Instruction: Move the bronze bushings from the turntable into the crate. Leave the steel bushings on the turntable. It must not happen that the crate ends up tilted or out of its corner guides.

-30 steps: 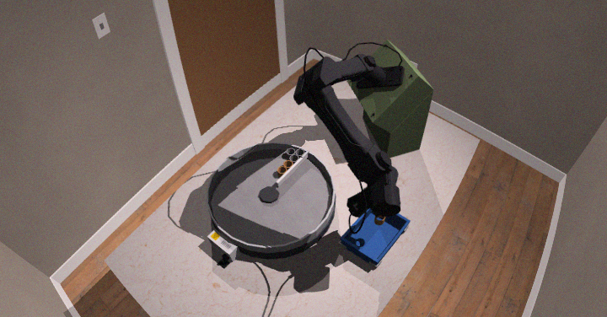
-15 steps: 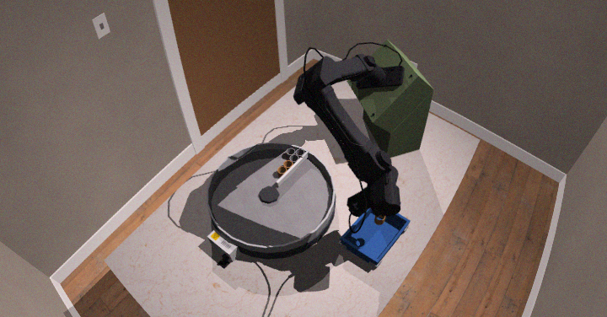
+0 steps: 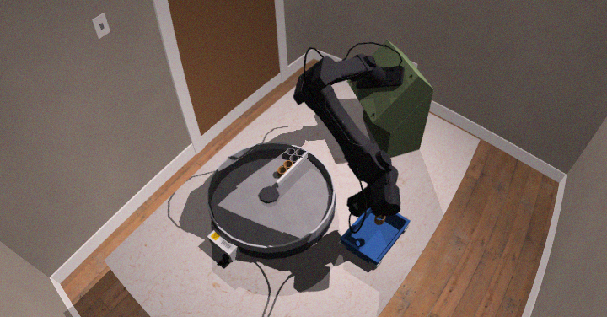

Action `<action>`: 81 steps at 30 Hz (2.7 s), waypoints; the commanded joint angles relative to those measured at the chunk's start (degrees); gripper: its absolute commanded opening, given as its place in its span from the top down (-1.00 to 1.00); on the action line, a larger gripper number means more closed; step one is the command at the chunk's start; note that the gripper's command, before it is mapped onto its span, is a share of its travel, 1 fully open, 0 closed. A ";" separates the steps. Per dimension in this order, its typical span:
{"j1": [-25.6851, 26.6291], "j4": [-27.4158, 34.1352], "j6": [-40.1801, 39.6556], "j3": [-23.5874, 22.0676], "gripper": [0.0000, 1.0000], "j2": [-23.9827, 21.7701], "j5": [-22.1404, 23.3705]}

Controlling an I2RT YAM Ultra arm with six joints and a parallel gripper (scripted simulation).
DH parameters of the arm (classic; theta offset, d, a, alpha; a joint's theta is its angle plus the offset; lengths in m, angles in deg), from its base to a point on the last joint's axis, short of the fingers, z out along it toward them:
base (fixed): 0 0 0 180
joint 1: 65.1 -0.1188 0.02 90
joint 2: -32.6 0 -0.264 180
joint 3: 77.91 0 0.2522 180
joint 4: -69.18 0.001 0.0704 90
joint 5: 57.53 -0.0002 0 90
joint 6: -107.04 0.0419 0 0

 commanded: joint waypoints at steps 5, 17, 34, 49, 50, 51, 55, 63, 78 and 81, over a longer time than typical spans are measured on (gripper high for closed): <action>-1.68 -0.69 -0.40 0.34 1.00 -1.81 -0.91; 1.82 -5.82 -3.52 -1.83 1.00 2.34 0.68; 3.32 -11.72 -7.29 0.42 1.00 4.08 1.22; 3.33 -11.60 -7.20 0.44 1.00 4.11 1.23; 3.33 -11.60 -7.20 0.44 1.00 4.11 1.23; 3.33 -11.60 -7.20 0.44 1.00 4.11 1.23; 3.33 -11.60 -7.20 0.44 1.00 4.11 1.23; 3.30 -11.55 -7.09 0.49 1.00 4.51 1.19; 3.01 -11.31 -6.26 0.92 1.00 3.91 0.78; 3.01 -11.31 -6.26 0.92 1.00 3.91 0.78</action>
